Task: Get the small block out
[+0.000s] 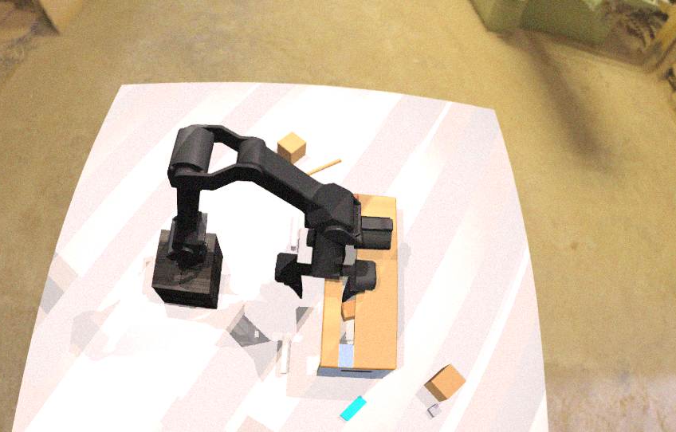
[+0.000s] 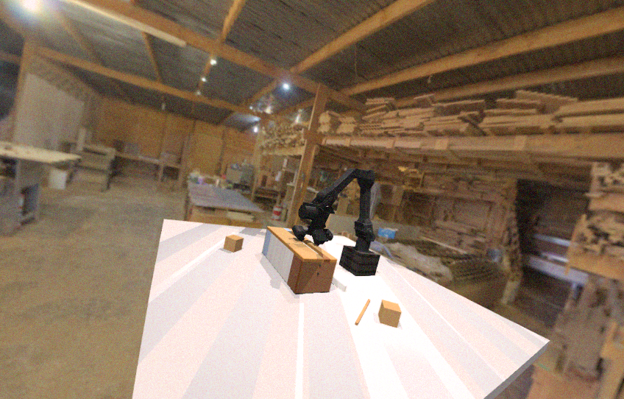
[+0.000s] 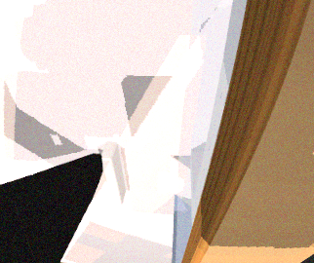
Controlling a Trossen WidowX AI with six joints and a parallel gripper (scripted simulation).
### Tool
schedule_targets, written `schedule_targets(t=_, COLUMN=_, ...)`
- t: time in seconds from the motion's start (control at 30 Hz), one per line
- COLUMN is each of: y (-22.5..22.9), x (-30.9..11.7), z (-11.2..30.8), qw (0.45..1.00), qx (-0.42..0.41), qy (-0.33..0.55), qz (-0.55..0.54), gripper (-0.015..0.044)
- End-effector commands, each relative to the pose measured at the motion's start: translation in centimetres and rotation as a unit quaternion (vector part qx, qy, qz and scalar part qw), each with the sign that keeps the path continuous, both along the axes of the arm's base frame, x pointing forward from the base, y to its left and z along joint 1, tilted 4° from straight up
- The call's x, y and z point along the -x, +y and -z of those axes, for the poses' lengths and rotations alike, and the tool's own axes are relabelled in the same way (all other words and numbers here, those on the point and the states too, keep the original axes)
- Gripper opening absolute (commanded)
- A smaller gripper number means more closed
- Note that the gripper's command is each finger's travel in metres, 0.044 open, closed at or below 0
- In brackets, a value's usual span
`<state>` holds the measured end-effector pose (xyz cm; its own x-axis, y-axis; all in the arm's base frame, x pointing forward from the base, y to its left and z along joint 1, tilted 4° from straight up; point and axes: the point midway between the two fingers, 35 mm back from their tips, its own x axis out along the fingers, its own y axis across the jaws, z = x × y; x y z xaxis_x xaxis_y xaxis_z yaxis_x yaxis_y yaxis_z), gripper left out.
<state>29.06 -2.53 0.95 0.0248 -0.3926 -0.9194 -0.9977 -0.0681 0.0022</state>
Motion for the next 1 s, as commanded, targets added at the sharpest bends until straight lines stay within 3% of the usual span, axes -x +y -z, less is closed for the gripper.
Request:
schedule_targets(t=0.0, y=-0.3, x=0.0, z=0.0, qw=1.0, qx=0.0, qy=0.001, qz=-0.001, gripper=0.04)
schedule_targets(t=0.97, y=-3.3, x=-0.2, z=-0.2, qw=1.0, qx=0.002, qy=0.0, qz=-0.001, gripper=0.04)
